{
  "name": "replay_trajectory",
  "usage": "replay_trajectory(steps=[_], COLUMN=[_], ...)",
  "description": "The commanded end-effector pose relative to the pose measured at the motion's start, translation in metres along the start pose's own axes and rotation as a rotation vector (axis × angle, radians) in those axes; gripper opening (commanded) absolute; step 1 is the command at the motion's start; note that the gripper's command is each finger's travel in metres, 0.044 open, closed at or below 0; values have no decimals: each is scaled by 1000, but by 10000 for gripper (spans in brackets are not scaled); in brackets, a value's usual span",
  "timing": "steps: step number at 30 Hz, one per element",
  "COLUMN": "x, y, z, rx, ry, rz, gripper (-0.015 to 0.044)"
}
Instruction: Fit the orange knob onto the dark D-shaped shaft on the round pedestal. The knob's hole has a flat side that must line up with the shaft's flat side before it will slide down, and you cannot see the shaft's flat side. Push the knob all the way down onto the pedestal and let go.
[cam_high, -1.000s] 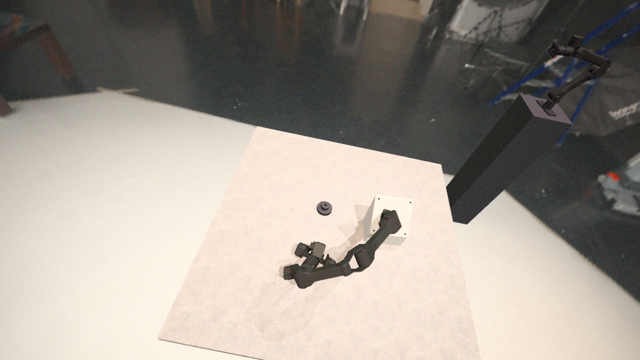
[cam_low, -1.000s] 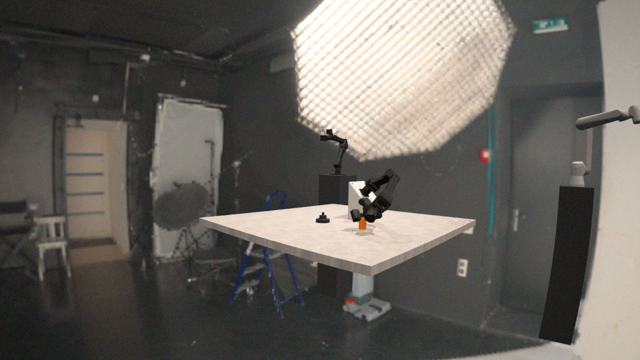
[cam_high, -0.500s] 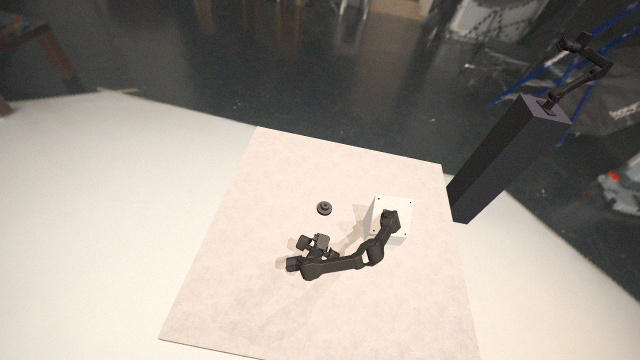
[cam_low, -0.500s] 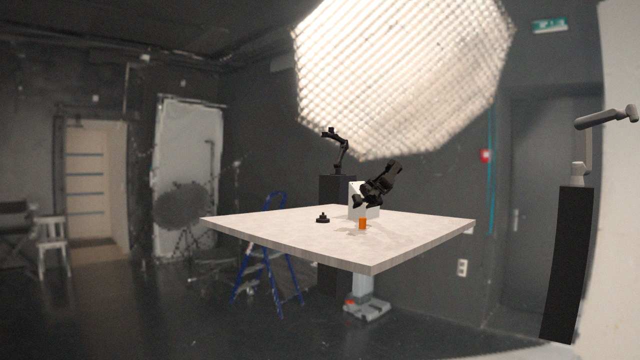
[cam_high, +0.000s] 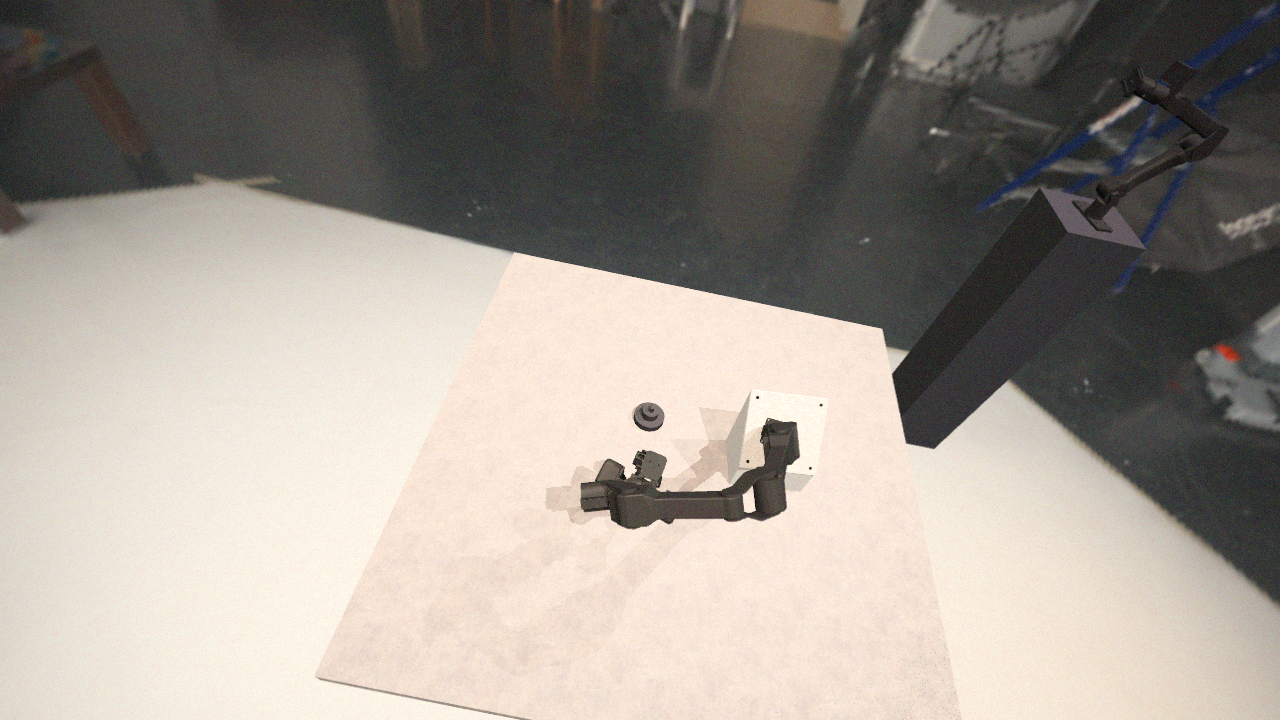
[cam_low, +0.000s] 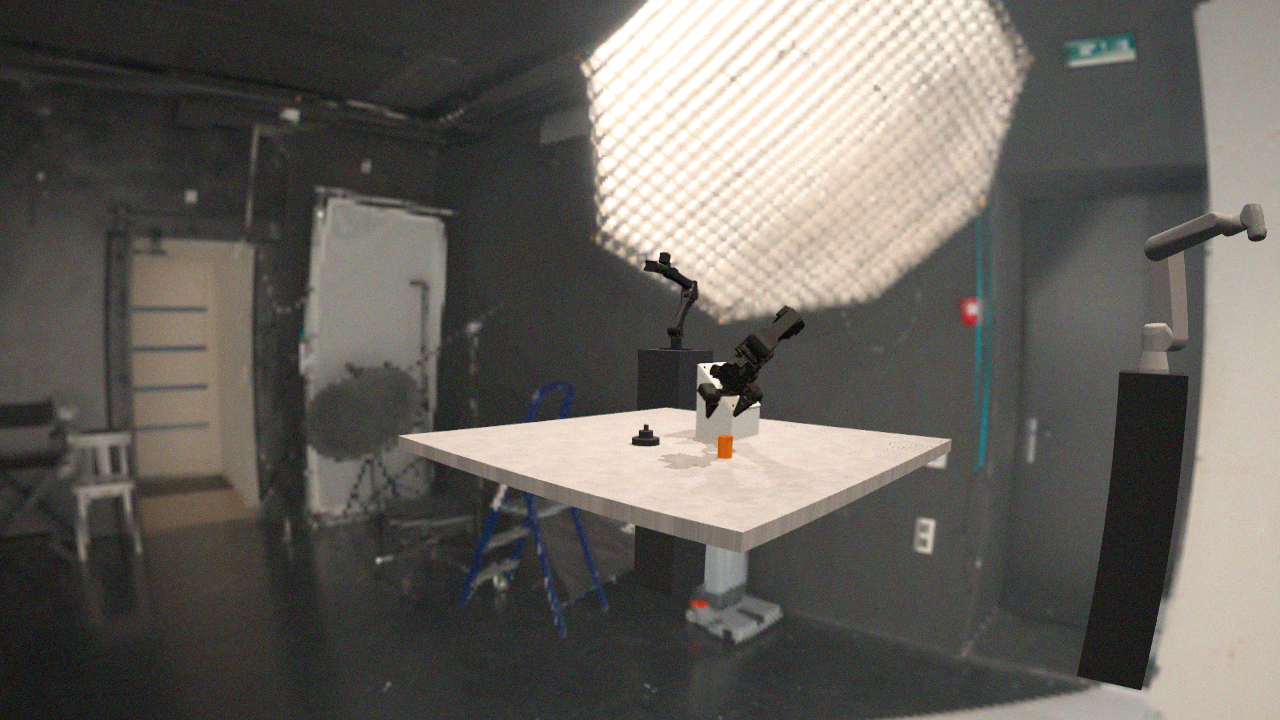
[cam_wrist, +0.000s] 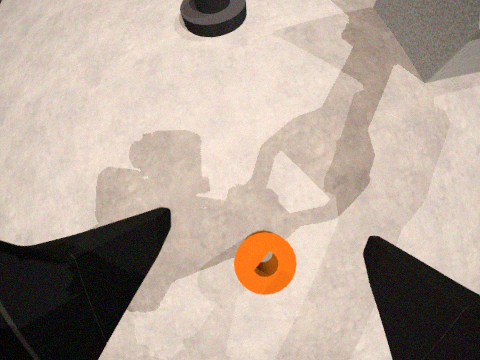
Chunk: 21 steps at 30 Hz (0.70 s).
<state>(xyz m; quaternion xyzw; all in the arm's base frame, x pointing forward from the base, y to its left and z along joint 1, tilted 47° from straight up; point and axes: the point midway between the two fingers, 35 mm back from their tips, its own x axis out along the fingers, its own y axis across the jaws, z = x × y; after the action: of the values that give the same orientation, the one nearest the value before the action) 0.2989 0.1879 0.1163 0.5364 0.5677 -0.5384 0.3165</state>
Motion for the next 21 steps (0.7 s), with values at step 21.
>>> replay_trajectory(steps=[21], x=[-18], y=[-1], z=[7], rx=[-408], ry=[534], rz=[94], gripper=[440])
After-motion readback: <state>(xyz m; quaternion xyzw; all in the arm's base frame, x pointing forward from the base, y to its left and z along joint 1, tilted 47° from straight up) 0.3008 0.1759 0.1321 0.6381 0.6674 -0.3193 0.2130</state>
